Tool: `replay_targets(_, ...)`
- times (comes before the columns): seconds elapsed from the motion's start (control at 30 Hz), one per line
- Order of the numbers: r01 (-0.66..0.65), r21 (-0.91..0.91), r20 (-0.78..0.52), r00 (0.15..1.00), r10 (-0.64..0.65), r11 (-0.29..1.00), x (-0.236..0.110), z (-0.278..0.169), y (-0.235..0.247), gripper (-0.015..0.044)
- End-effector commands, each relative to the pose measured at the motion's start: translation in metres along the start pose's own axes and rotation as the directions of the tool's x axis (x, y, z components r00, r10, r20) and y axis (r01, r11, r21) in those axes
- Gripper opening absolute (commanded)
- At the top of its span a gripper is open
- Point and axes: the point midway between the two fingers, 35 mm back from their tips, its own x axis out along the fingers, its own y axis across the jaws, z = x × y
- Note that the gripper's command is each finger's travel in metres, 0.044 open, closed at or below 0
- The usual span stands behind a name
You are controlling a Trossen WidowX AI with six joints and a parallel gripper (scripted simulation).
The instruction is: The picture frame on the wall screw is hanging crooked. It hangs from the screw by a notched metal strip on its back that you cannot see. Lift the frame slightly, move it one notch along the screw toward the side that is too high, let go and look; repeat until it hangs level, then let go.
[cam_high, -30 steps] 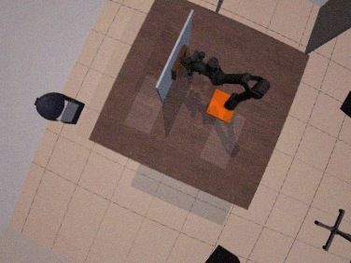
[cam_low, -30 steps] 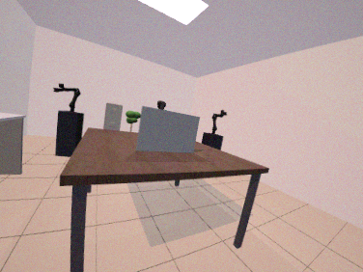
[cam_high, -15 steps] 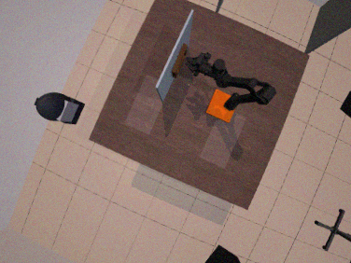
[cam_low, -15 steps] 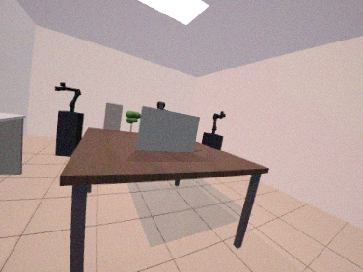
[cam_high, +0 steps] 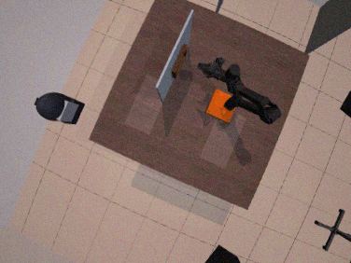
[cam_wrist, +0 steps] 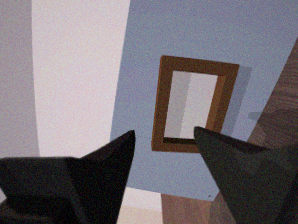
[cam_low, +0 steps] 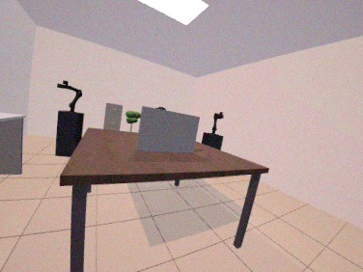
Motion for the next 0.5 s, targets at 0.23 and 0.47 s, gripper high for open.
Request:
replay_targets(0.23,-0.002,-0.107,-0.001,1.000,0.002,0.994,-0.066,0.000,0.024,0.0260)
replay_targets(0.47,-0.002,-0.120,-0.001,1.000,0.002,0.993,-0.075,-0.003,0.026,0.0260)
